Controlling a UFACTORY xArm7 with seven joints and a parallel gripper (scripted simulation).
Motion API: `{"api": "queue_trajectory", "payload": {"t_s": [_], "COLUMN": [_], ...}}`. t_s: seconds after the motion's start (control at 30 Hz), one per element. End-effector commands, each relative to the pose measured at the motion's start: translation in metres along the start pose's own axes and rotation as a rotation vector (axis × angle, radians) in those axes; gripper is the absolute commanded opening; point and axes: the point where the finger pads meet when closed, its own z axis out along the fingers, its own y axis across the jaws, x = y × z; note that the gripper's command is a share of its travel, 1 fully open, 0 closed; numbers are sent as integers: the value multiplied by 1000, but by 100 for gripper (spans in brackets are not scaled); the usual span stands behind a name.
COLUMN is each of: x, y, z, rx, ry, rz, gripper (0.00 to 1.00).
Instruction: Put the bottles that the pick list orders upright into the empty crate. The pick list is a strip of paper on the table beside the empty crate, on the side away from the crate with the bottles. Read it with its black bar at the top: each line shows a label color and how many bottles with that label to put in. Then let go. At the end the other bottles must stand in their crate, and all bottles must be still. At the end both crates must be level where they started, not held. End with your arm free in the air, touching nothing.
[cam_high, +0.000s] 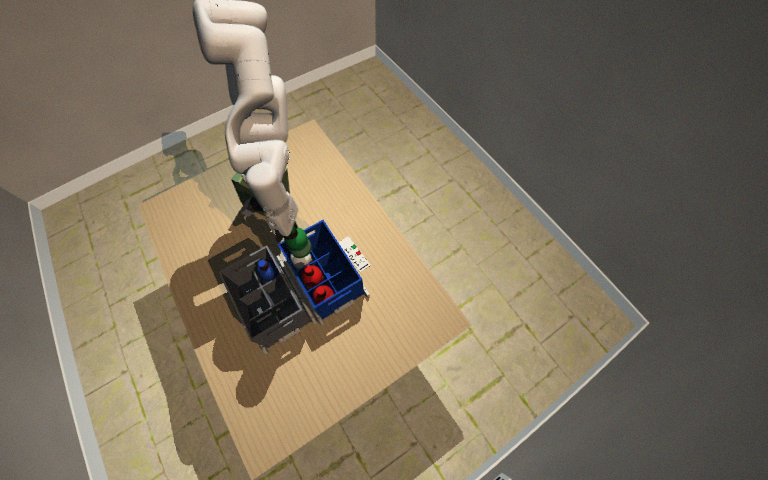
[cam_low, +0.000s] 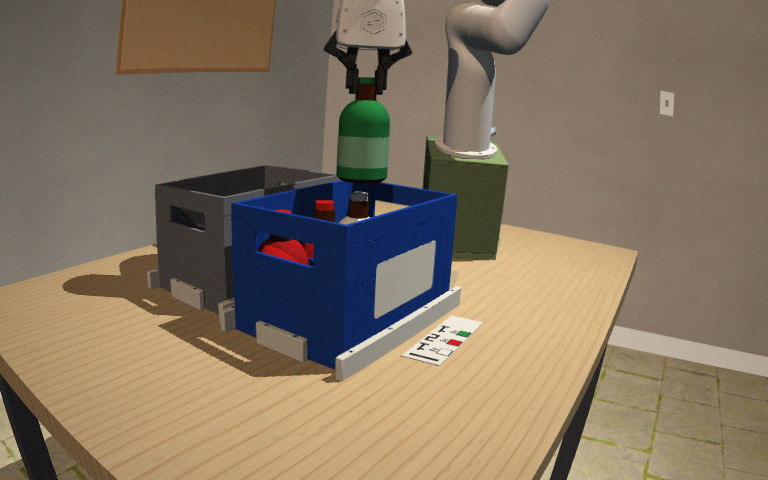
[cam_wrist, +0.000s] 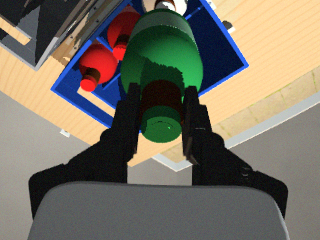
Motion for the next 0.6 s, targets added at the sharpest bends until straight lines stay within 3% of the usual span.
{"api": "queue_trajectory", "payload": {"t_s": [0.0,0.57], "x": [-4,-20], "y": [4,30], "z": [-1,-1], "rx": [4,3], "ry": [-2,-3], "rz": [0,0], "gripper": [0,0]}}
